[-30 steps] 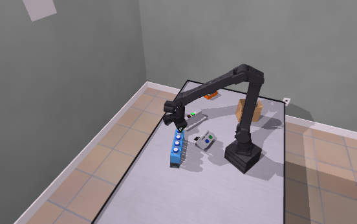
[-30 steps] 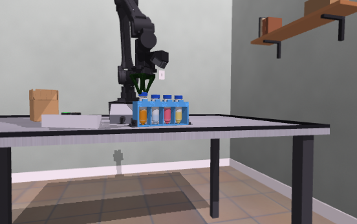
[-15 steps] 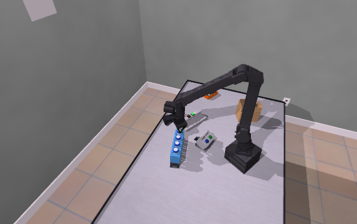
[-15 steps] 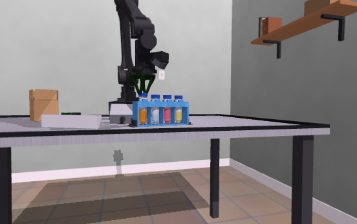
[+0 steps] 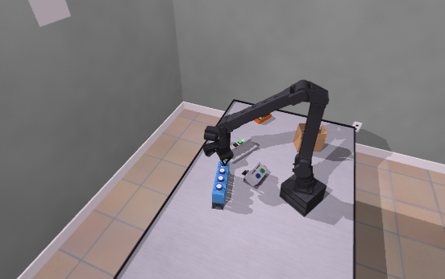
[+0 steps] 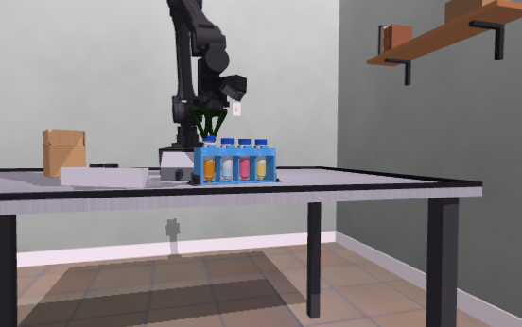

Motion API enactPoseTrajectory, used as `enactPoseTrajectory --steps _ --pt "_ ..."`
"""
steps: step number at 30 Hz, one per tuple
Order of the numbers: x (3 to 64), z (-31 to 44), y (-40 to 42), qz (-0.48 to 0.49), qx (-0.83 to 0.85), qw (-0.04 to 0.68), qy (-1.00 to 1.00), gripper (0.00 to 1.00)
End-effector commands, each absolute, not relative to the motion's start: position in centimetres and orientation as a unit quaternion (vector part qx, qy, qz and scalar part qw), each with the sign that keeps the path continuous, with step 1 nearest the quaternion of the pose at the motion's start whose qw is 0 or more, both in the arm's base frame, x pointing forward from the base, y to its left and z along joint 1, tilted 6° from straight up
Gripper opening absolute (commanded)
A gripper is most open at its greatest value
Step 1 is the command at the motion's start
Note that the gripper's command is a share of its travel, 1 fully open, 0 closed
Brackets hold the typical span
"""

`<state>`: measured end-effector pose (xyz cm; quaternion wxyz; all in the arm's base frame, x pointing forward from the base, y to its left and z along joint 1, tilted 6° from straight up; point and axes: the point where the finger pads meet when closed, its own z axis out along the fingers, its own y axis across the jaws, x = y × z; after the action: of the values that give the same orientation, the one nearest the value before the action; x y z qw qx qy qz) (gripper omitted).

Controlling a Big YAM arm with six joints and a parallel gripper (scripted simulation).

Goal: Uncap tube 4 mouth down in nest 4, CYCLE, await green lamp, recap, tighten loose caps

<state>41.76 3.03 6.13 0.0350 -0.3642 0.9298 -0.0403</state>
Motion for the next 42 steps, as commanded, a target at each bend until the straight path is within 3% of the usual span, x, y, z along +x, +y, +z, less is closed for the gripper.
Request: enactPoseTrajectory --steps 1,42 --pt "41.9 5.3 2.5 -0.04 -0.366 0.032 0.929 0.0" --pt "44.1 6.9 2.6 -0.047 -0.364 0.053 0.929 0.0"
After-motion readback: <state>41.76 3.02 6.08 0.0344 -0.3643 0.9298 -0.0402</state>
